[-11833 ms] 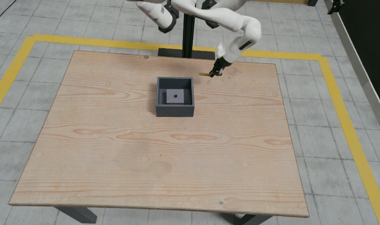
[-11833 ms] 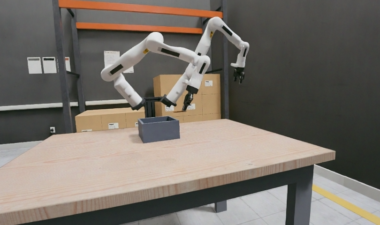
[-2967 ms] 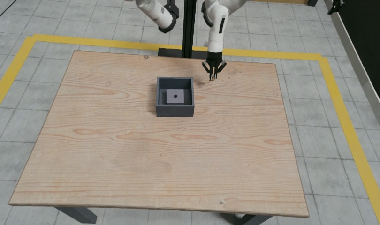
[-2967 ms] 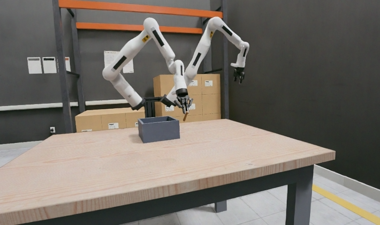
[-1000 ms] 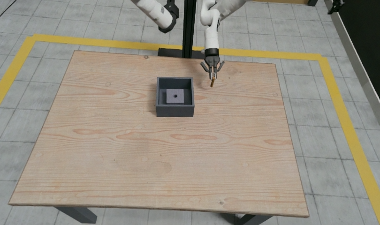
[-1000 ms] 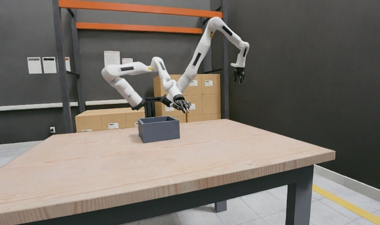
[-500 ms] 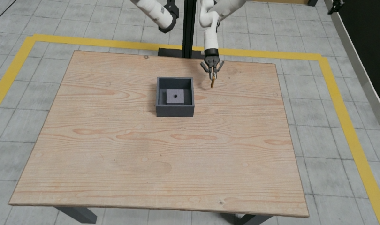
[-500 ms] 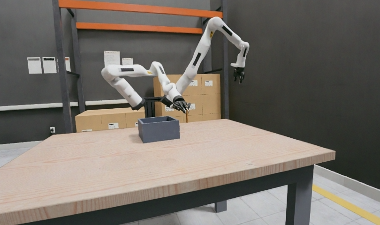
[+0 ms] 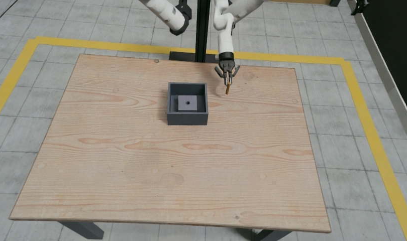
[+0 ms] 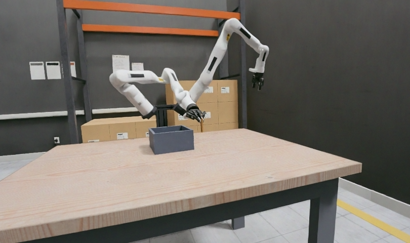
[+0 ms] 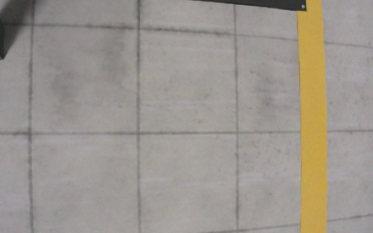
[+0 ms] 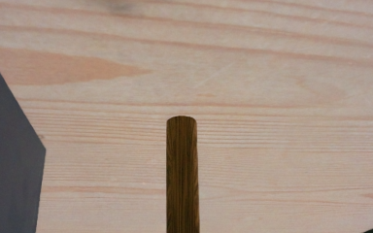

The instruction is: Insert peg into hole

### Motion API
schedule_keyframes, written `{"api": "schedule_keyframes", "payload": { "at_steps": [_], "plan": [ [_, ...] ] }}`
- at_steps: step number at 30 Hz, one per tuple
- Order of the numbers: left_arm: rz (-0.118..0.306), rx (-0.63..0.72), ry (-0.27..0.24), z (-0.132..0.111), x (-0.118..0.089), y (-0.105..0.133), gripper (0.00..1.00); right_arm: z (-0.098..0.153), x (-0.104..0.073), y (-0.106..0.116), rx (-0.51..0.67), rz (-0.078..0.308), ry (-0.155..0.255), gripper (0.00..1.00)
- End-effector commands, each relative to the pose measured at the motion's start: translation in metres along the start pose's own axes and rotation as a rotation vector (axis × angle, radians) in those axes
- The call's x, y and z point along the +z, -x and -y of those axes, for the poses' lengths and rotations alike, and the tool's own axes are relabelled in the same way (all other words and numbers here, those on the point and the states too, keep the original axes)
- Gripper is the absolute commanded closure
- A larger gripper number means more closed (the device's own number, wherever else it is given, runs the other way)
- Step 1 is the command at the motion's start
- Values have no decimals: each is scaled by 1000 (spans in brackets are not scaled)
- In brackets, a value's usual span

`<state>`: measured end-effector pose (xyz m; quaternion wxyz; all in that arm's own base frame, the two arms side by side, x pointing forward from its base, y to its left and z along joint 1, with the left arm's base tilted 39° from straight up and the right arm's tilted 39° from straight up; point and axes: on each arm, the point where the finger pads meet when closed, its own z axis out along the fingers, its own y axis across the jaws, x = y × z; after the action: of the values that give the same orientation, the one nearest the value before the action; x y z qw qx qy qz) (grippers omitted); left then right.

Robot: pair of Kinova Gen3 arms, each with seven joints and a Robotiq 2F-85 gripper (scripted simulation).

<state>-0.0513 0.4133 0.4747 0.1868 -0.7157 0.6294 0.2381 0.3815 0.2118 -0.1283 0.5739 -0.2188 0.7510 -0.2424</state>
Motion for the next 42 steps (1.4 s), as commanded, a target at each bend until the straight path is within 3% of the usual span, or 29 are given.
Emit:
{"api": "schedule_keyframes", "payload": {
  "at_steps": [1, 12, 24, 42],
  "plan": [
    [2, -1, 0, 0, -1, 0, 2, 0, 0, 1, 1, 3, 1, 903],
    [2, -1, 0, 0, -1, 0, 2, 0, 1, -2, 1, 3, 1, 903],
    [2, -1, 0, 0, -1, 0, 2, 0, 14, -29, 1, 3, 1, 903],
    [2, -1, 0, 0, -1, 0, 2, 0, 16, -33, 1, 3, 1, 903]
  ]
}}
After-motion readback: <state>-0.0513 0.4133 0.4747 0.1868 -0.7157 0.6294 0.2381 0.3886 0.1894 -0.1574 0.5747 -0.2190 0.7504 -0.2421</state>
